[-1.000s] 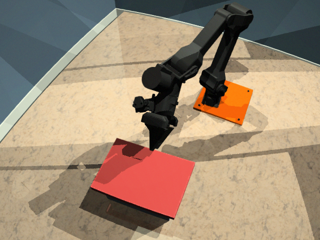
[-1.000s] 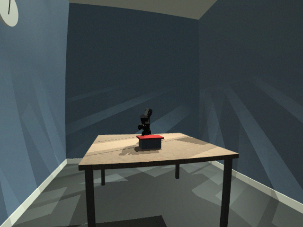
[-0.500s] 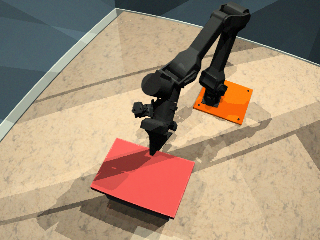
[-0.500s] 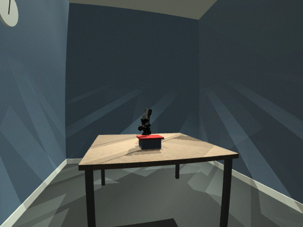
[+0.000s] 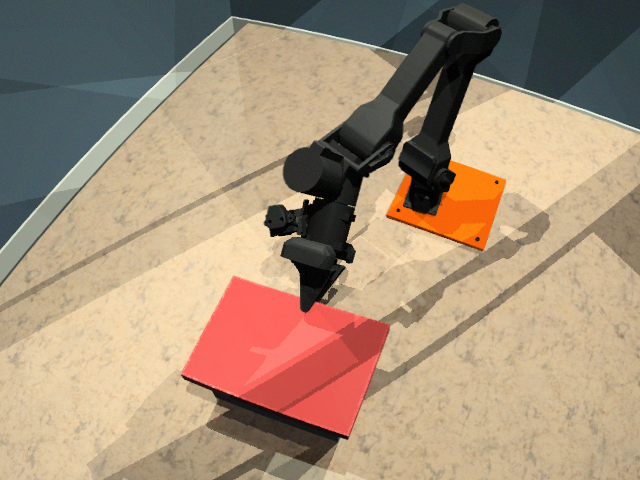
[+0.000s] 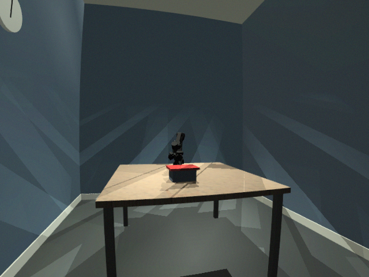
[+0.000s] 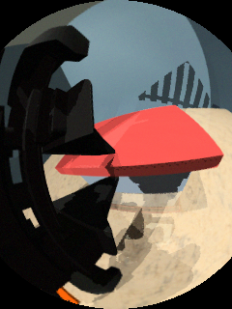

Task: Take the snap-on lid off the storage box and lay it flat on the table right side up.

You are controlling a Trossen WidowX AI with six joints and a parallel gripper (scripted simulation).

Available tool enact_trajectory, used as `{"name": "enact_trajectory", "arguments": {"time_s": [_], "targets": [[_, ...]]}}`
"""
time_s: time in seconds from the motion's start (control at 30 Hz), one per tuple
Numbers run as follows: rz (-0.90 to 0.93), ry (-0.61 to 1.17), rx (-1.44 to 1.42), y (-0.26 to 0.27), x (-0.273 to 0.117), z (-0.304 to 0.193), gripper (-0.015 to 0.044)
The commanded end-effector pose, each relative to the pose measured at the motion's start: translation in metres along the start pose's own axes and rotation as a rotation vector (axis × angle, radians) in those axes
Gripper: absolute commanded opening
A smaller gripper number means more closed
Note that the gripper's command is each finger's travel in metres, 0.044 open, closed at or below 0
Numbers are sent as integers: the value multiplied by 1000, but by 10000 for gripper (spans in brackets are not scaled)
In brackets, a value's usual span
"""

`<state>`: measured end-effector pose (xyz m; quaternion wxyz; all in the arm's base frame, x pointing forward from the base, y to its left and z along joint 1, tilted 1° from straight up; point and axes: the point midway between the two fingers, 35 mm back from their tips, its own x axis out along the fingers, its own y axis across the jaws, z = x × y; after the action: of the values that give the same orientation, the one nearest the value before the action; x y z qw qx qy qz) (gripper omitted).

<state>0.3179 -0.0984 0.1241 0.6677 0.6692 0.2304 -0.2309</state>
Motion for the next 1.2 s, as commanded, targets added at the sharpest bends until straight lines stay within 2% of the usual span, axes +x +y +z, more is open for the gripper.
{"name": "enact_trajectory", "arguments": {"time_s": [0.0, 1.17], "targets": [[0, 0, 0, 1, -1, 0, 0], [0, 0, 0, 5, -6, 0, 0]]}}
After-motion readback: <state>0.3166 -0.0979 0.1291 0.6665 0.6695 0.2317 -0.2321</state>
